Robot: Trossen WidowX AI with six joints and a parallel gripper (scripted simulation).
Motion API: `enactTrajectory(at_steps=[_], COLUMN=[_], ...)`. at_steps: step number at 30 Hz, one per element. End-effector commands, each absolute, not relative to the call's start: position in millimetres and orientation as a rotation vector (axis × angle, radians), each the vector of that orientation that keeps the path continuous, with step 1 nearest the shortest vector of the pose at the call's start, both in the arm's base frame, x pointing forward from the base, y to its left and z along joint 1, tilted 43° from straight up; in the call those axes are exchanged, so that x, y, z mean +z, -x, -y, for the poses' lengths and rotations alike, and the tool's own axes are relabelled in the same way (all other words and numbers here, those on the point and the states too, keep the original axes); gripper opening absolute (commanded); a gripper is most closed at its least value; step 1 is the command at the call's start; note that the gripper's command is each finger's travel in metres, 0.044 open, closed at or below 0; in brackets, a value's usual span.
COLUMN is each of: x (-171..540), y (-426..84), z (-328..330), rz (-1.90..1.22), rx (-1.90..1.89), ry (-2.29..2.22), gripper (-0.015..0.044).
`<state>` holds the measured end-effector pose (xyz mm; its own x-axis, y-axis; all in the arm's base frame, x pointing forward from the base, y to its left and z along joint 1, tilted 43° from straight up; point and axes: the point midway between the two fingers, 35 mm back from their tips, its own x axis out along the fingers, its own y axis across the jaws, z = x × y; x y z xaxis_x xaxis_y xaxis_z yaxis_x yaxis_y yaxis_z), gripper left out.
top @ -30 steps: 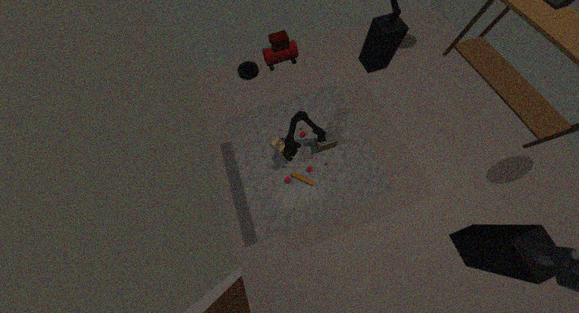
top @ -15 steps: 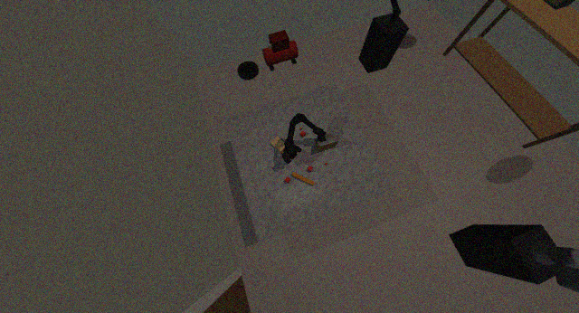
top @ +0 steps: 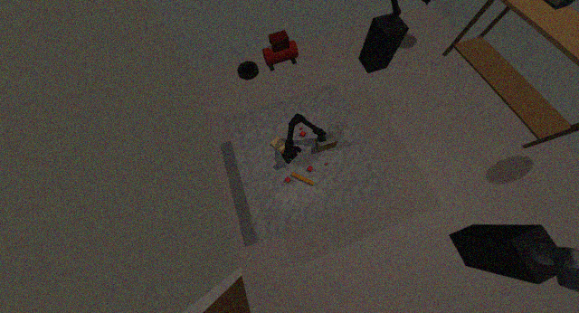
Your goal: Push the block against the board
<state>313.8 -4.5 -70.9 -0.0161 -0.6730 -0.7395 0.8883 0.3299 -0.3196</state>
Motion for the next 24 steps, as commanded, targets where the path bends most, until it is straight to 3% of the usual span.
enactTrajectory(at_steps=[1,24], x=[-67.5,-61.0], y=[-318.0,-324.1], z=[7.0,13.8], rz=[-0.965,-0.965], rx=[-1.259,-1.258], ry=[-0.276,-0.277], gripper=[0.0000,0.0000])
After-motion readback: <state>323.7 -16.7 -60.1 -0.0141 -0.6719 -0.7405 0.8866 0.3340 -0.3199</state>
